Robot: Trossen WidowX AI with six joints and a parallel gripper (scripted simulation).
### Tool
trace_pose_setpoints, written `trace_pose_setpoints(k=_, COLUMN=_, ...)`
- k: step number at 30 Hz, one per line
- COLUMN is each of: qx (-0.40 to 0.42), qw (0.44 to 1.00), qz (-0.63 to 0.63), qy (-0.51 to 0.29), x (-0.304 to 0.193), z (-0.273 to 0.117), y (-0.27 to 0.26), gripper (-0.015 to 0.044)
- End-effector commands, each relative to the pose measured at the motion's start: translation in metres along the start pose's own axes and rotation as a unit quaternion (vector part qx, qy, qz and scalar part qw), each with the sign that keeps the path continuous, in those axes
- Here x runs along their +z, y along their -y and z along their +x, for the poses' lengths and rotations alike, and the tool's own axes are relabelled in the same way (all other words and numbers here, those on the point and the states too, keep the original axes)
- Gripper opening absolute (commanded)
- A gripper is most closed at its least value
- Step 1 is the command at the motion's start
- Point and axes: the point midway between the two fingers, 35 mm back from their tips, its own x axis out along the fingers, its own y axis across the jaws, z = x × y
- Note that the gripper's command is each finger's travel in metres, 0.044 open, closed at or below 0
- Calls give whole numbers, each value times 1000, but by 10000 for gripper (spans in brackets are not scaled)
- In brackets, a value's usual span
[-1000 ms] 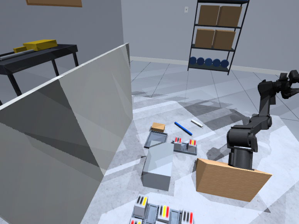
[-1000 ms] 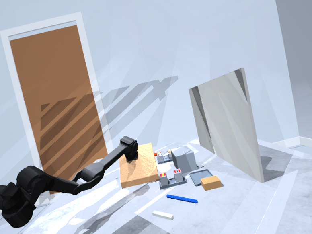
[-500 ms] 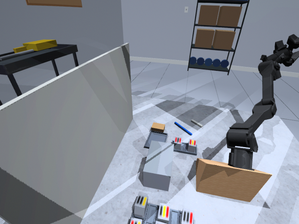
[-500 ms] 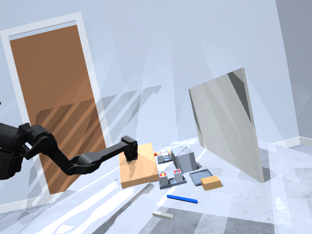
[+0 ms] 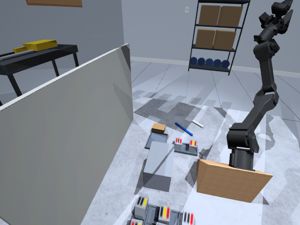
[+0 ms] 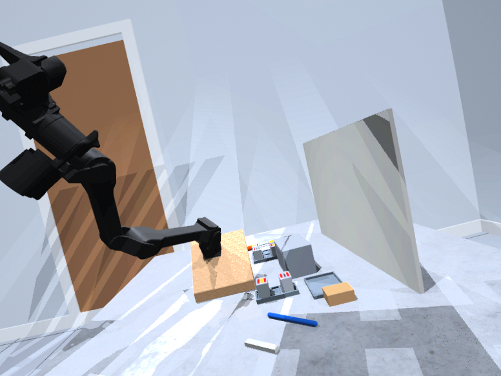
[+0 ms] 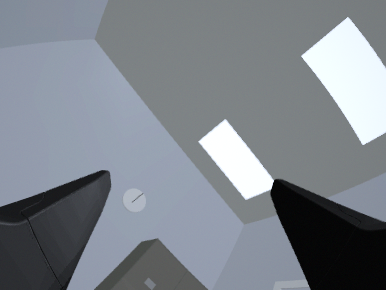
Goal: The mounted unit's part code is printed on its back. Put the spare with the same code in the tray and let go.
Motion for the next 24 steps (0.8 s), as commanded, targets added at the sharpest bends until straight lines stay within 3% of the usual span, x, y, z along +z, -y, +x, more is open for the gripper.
trace_pose_setpoints(k=1, qx=-51, qw=996, qz=12, qy=66, x=35, z=-2, y=55, gripper=440)
trace_pose_setpoints(k=16, qx=-229, qw=949, qz=50, qy=213, x=117, z=-51, y=234, gripper=440)
trace_pose_setpoints(k=24, qx=-337, qw=902, qz=43, qy=266, x=147, z=-106, y=328, gripper=440)
